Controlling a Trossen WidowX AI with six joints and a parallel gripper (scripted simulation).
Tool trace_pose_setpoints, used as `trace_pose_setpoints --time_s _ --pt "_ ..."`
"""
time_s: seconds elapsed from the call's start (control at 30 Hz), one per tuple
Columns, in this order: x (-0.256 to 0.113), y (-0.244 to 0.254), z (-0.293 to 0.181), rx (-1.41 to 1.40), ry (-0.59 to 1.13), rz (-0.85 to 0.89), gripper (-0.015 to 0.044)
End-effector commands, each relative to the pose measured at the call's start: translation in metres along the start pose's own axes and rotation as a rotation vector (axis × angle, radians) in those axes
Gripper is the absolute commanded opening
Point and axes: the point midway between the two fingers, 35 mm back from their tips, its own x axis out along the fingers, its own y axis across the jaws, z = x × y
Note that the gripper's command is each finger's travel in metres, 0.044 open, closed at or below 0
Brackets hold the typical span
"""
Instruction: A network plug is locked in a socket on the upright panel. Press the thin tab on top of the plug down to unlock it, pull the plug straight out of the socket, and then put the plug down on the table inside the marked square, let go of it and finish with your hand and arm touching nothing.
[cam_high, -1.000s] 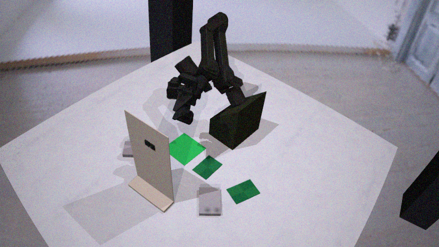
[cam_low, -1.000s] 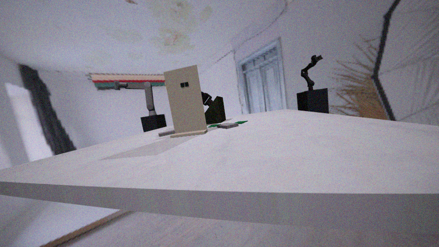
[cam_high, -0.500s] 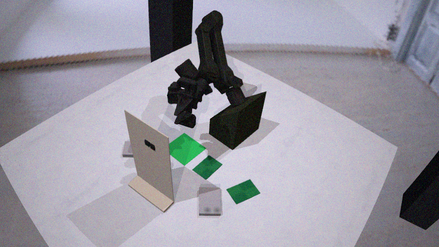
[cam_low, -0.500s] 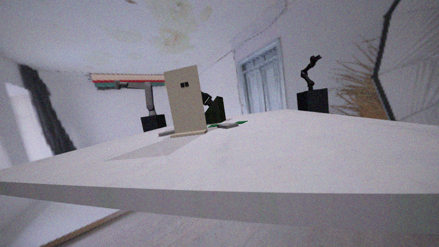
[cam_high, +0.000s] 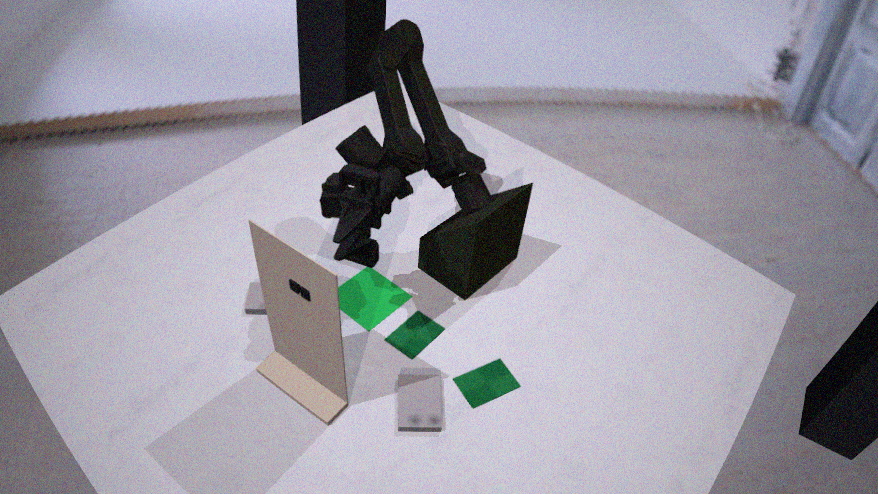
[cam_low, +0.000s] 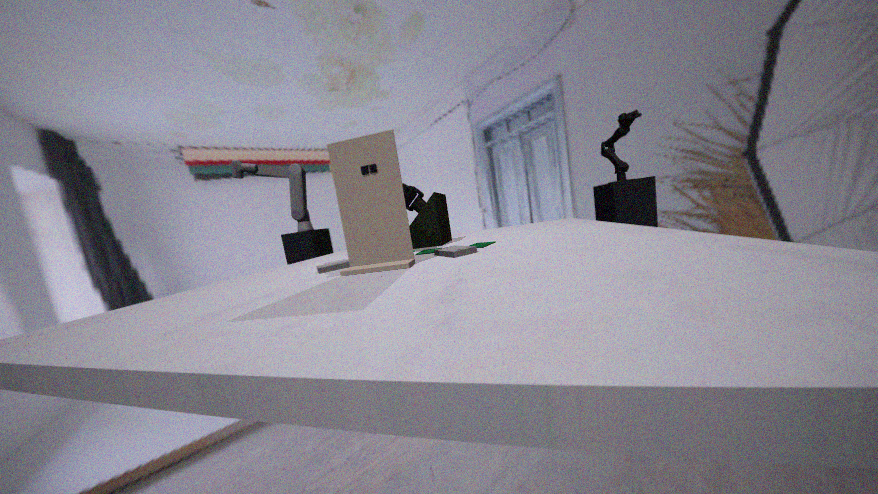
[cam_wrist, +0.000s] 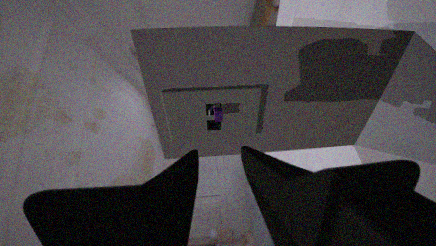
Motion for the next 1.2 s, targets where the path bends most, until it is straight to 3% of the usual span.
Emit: trace_pose_setpoints --time_s 0.0,1.17 --pt "0.010 -0.002 0.001 0.007 0.000 -0.001 0.0156" --pt "0.058 -0.001 0.015 0.007 -0.002 0.002 0.0156"
